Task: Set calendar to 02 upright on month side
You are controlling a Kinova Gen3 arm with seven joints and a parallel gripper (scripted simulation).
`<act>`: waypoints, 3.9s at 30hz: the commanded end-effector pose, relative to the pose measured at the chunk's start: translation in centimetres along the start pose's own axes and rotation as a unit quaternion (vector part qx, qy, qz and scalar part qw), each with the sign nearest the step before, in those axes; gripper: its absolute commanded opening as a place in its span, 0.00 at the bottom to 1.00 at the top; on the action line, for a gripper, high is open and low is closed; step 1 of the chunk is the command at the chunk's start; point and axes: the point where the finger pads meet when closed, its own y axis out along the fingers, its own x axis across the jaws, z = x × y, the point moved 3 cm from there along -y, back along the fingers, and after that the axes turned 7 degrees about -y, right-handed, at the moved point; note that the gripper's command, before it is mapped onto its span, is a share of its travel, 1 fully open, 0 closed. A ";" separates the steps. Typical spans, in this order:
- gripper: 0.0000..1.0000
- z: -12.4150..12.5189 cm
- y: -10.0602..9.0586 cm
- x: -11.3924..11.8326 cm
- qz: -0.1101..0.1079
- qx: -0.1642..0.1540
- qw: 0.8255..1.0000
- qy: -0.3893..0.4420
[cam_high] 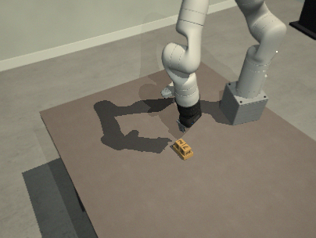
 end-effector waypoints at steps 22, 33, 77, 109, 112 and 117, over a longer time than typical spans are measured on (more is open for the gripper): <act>1.00 2.9 -0.1 1.7 0.135 -0.024 0.983 0.118; 1.00 3.0 -0.1 1.6 0.136 -0.024 0.983 0.118; 0.90 2.9 4.4 0.4 0.136 -0.024 0.983 0.118; 0.90 2.8 6.2 -0.4 0.139 -0.025 0.983 0.118; 0.90 2.7 6.7 -0.5 0.139 -0.025 0.983 0.116; 0.90 2.6 7.5 -0.8 0.139 -0.025 0.983 0.115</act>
